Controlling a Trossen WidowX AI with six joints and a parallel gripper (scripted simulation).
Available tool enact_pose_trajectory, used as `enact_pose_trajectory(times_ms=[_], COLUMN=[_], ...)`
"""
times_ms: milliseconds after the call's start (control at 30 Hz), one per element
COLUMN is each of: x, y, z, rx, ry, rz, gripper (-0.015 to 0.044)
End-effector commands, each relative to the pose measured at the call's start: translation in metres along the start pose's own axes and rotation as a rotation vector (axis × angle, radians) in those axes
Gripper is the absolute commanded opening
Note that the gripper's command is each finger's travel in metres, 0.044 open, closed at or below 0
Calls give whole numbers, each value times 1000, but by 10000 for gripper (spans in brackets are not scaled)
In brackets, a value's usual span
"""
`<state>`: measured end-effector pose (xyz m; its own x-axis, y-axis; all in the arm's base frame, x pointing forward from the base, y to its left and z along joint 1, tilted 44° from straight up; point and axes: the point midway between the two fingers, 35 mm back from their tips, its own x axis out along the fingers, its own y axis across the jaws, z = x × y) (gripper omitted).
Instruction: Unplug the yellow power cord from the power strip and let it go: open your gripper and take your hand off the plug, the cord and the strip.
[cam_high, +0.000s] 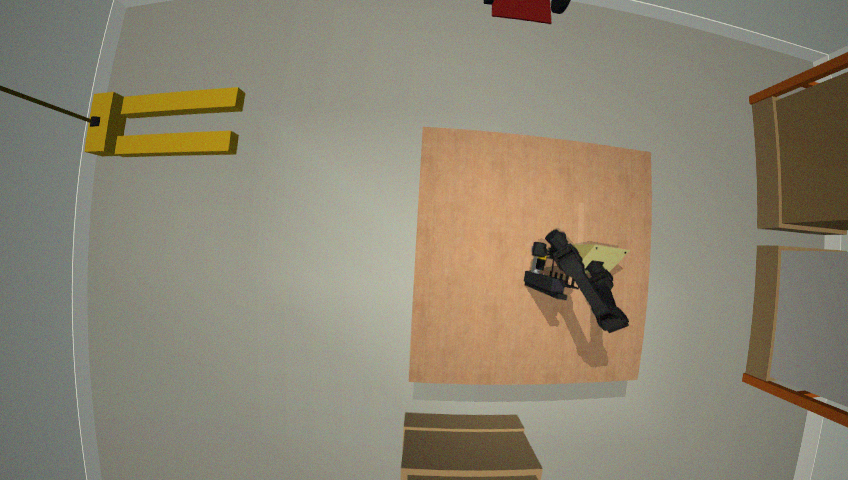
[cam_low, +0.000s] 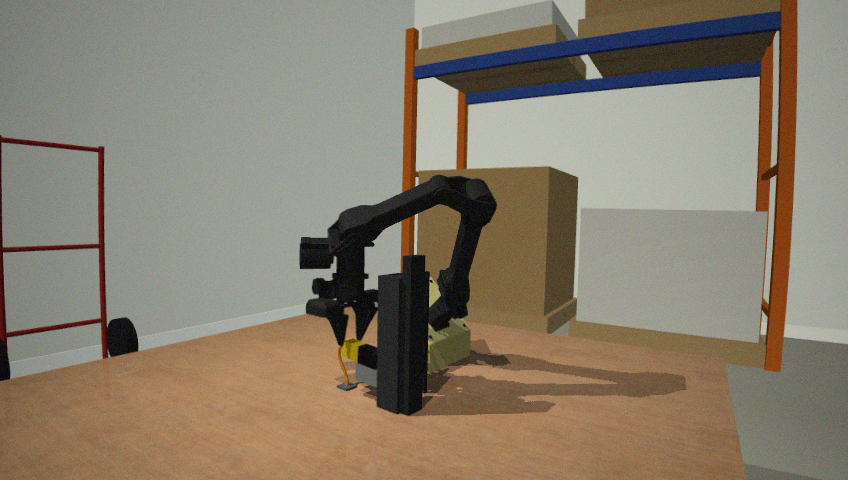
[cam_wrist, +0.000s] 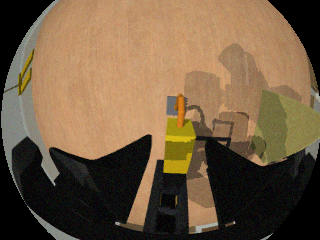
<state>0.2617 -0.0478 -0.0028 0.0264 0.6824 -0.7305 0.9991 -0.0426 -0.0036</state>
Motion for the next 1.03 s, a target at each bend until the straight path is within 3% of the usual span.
enact_pose_trajectory(times_ms=[0,133,300,1000], x=[0,-5,-13,-13], y=[1,3,1,1], z=[-1,21,60,60], rx=[1,1,0,0], ry=[1,-2,-3,-3], rz=[6,7,7,7], gripper=[341,440,440,440])
